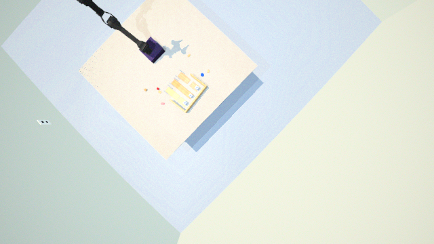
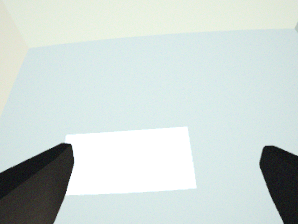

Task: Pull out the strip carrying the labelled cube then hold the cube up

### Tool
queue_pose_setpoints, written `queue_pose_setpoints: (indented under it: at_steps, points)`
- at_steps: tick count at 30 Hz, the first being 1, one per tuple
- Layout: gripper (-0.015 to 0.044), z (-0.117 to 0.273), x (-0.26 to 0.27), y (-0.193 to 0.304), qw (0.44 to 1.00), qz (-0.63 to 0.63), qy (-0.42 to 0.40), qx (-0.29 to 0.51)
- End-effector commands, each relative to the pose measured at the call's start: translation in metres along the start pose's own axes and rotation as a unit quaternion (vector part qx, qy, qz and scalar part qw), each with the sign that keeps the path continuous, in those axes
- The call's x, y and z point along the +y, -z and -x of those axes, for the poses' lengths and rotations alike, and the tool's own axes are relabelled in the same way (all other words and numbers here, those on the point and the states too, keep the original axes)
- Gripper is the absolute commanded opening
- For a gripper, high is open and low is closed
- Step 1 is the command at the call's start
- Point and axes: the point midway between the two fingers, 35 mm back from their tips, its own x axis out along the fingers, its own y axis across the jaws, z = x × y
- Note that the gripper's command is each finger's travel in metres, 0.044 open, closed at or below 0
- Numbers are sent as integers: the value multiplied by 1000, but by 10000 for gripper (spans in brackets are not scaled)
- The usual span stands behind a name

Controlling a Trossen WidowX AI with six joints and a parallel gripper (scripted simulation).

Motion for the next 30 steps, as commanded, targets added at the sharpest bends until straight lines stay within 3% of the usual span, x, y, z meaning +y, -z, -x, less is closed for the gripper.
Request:
queue_pose_setpoints:
  at_steps: [1,7,14,22,30]
  points:
    - [400,0,3,0,1000,-6,-2,2]
    - [400,0,90,7,977,-188,-73,65]
    - [400,18,197,-4,897,-384,-153,157]
    - [400,68,319,-47,732,-569,-237,291]
    - [400,141,411,-116,528,-669,-296,431]
